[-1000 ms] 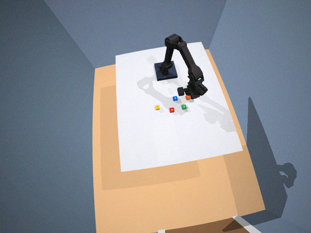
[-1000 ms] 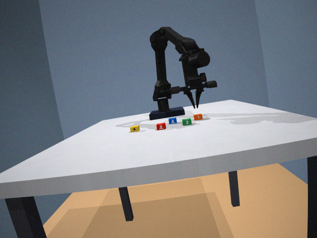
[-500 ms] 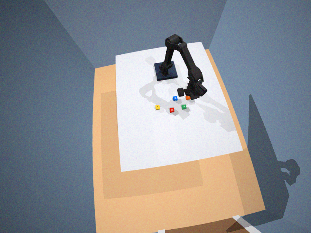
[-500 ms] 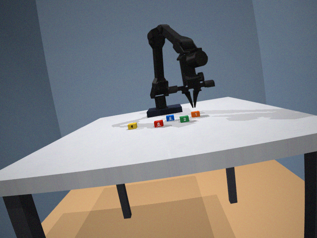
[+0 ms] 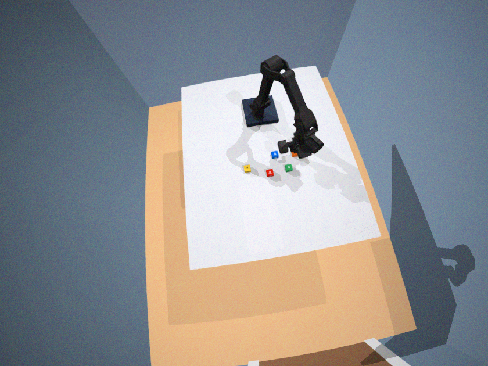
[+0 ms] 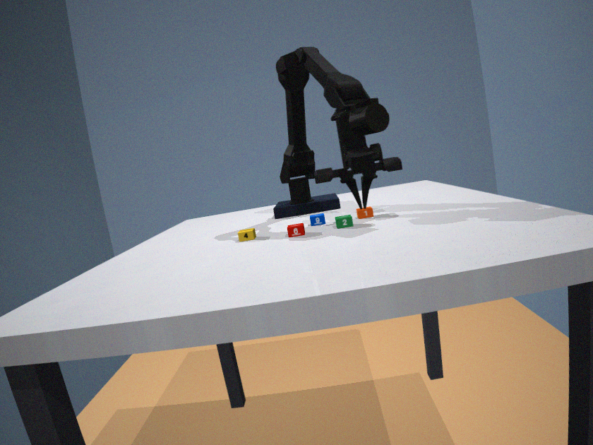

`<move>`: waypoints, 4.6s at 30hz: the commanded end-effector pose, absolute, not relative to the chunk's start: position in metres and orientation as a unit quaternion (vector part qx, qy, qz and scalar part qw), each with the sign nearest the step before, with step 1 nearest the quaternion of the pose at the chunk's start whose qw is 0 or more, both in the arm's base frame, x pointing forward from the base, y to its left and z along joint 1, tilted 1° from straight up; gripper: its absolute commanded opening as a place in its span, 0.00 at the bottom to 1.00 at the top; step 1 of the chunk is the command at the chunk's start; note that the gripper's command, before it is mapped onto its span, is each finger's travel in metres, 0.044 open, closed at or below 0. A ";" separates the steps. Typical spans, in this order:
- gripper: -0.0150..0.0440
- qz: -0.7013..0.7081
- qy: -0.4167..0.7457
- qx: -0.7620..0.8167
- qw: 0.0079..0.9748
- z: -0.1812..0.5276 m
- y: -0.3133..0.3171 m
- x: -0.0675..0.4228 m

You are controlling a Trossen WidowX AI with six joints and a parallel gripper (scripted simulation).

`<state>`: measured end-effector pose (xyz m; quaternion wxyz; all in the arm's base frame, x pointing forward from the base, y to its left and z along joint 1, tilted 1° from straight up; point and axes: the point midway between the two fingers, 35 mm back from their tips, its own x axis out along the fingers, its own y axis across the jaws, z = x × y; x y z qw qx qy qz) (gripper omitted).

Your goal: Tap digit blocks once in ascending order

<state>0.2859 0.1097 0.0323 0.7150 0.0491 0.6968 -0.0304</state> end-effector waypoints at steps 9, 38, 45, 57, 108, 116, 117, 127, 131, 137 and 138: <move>0.29 -0.033 0.697 0.051 0.715 0.060 0.109 0.285; 0.29 -0.035 0.694 0.049 0.717 0.109 0.053 0.348; 0.29 -0.035 0.694 0.049 0.717 0.061 0.054 0.347; 0.29 -0.035 0.694 0.049 0.717 0.046 0.054 0.348; 0.29 -0.042 0.695 0.042 0.716 0.139 -0.147 0.304; 0.29 -0.044 0.696 0.049 0.715 0.119 -0.149 0.305; 0.29 -0.045 0.696 0.051 0.715 0.105 -0.149 0.305; 0.29 -0.042 0.695 0.042 0.716 0.057 -0.149 0.305; 0.29 -0.042 0.695 0.042 0.716 0.051 -0.149 0.306; 0.29 -0.042 0.695 0.042 0.716 0.042 -0.149 0.306; 0.29 -0.042 0.695 0.042 0.716 0.040 -0.149 0.306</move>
